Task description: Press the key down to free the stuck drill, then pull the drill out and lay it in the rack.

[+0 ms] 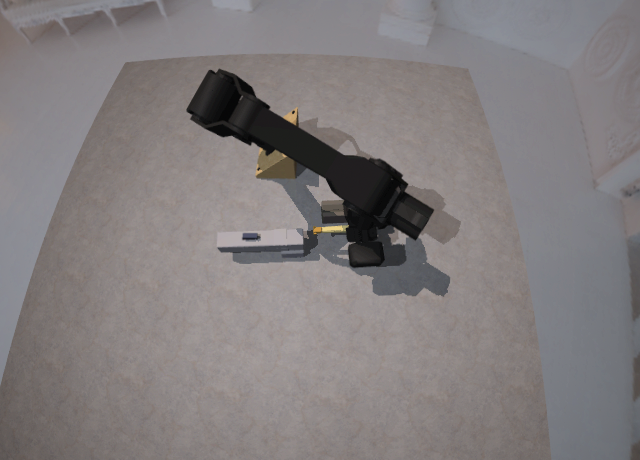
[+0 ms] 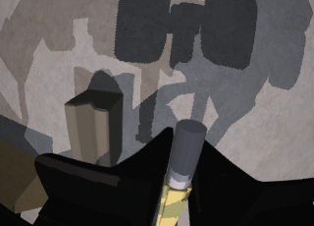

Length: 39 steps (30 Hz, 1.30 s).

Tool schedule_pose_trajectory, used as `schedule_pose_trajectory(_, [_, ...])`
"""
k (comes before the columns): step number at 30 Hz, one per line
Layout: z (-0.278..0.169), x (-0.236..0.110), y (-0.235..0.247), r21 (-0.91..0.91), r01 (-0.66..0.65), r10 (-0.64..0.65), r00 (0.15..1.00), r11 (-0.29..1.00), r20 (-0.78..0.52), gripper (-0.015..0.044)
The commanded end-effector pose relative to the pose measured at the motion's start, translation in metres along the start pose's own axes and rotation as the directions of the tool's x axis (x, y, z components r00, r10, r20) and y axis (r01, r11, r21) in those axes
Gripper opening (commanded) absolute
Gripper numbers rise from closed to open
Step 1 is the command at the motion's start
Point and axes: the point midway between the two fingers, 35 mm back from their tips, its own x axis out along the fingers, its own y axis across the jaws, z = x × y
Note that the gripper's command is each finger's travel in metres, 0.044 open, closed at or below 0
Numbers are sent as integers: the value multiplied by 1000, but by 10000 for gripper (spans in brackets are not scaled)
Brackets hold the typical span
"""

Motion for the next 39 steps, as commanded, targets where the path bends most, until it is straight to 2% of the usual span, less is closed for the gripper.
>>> schedule_pose_trajectory(1, [2, -3, -1, 6, 0, 0, 1000, 1000, 7, 0])
schedule_pose_trajectory(39, [16, -1, 60, 4, -3, 3, 1000, 1000, 9, 0])
